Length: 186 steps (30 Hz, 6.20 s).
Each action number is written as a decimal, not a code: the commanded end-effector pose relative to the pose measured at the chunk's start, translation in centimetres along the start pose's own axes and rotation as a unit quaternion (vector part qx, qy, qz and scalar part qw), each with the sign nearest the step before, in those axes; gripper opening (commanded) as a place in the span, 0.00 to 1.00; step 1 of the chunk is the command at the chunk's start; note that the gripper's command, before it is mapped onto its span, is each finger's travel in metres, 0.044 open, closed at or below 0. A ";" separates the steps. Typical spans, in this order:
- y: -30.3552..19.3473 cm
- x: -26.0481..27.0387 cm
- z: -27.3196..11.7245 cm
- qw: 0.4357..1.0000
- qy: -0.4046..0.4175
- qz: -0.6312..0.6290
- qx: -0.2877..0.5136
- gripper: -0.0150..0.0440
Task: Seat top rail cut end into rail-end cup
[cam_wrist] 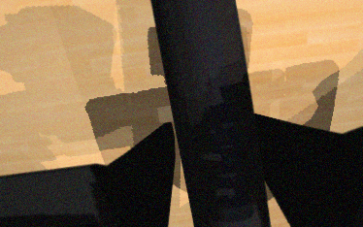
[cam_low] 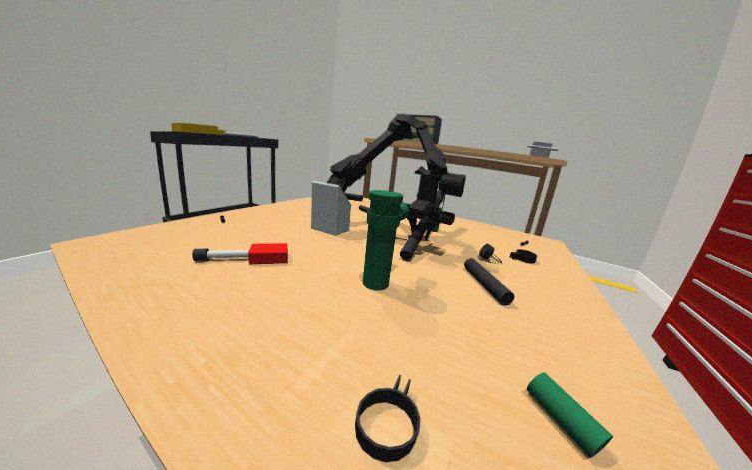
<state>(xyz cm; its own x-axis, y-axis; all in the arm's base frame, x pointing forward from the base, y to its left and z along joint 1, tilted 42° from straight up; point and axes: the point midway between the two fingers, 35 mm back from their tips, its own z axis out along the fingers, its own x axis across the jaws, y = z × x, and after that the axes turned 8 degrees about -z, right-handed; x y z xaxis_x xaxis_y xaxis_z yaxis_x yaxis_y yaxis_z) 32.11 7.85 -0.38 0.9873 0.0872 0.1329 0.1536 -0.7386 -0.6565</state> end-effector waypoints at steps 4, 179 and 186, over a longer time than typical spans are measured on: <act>0.0 0.1 0.0 1.000 0.003 0.000 0.001 0.49; 5.4 -1.6 -8.9 0.988 -0.035 0.013 -0.148 0.25; 5.5 -1.6 -8.9 0.988 -0.035 0.013 -0.149 0.25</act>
<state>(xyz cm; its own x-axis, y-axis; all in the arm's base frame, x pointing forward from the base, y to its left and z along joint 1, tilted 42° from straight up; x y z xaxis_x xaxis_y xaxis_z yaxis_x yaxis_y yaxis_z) 30.93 -1.73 2.44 0.9928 0.1059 0.0562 0.1198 -0.8984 -0.4226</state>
